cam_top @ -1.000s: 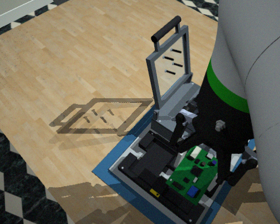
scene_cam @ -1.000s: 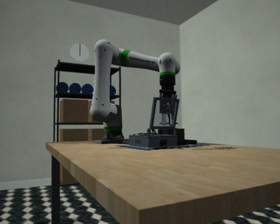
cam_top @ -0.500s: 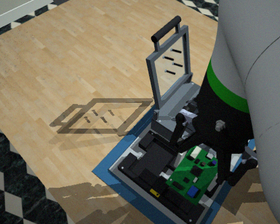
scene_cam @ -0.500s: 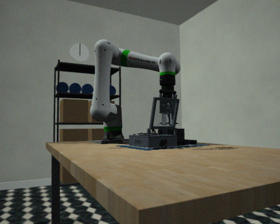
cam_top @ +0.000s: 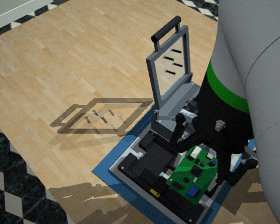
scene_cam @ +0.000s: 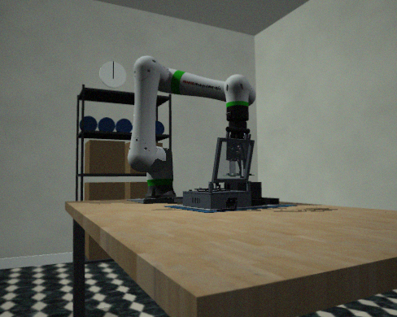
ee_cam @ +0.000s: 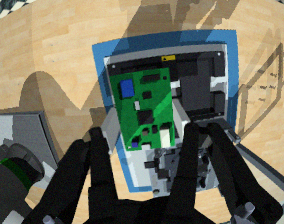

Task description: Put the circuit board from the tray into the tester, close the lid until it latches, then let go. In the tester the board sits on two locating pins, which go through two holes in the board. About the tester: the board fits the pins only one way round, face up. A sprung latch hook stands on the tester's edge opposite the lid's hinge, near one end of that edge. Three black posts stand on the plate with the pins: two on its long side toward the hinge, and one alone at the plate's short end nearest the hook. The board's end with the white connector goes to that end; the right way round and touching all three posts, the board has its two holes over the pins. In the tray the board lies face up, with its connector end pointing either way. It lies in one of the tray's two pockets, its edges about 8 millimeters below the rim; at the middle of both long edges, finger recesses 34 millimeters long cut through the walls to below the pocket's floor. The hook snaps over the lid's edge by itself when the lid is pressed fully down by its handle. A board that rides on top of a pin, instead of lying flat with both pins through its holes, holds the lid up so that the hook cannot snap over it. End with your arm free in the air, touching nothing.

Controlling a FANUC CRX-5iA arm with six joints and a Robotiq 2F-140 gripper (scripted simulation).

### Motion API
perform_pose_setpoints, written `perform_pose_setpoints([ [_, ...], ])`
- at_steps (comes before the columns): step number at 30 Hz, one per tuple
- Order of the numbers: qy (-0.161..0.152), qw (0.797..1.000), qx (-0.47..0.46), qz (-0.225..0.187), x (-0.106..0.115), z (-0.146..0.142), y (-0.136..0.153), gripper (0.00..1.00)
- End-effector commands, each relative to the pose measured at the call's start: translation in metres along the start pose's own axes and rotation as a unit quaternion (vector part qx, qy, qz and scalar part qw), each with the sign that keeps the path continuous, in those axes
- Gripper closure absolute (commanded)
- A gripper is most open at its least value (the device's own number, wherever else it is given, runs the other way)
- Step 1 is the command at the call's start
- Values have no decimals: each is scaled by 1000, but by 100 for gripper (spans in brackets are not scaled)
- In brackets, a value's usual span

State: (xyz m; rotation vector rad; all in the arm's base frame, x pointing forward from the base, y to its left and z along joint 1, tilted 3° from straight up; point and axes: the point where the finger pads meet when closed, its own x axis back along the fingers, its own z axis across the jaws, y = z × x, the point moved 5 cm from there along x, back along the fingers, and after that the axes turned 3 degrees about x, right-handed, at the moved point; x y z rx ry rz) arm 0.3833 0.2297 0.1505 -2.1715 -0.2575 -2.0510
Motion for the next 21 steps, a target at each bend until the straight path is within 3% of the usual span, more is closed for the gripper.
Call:
perform_pose_setpoints([
  [1,0,1000,-1,0,0,0,0,54],
  [21,0,1000,-30,0,0,0,0,54],
])
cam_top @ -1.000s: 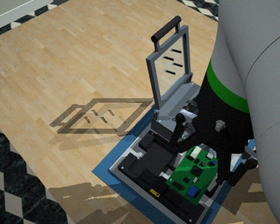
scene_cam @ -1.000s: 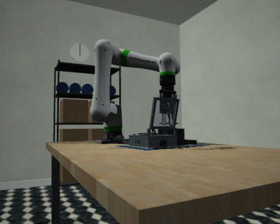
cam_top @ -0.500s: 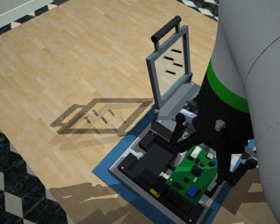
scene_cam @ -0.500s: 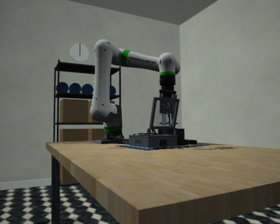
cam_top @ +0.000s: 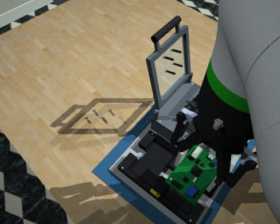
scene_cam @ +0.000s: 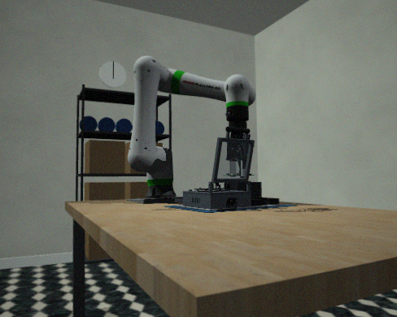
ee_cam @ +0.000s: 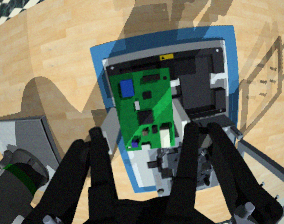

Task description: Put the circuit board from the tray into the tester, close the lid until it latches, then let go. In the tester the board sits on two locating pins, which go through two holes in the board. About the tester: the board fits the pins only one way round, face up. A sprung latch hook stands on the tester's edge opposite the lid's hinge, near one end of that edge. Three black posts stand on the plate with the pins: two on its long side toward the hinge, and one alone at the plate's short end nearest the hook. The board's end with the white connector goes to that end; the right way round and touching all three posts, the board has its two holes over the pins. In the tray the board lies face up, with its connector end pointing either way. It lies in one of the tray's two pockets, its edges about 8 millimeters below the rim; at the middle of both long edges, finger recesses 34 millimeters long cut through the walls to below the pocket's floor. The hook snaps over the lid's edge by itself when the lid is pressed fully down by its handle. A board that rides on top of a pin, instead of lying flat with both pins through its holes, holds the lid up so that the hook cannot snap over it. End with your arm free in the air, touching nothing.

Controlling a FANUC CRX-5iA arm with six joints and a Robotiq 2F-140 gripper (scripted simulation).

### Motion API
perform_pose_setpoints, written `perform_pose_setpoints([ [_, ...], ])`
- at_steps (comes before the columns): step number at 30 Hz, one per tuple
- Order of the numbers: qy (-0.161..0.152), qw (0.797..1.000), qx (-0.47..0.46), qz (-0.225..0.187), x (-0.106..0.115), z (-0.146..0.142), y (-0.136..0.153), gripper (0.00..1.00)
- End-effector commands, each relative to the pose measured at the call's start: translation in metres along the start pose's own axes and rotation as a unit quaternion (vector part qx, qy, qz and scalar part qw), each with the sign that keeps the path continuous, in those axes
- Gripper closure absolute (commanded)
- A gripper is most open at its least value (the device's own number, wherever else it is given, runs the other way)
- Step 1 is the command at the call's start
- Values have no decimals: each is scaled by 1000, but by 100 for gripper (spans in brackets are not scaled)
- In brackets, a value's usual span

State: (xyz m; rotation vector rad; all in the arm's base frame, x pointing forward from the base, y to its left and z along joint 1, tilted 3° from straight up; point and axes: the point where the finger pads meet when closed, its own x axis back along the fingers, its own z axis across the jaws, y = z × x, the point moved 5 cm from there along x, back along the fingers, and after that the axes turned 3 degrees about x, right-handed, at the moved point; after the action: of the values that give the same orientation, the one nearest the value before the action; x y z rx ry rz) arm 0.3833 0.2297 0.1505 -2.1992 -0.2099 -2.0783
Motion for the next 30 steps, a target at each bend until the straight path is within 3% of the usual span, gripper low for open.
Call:
perform_pose_setpoints([
  [1,0,1000,-9,0,0,0,0,54],
  [30,0,990,-142,0,0,0,0,54],
])
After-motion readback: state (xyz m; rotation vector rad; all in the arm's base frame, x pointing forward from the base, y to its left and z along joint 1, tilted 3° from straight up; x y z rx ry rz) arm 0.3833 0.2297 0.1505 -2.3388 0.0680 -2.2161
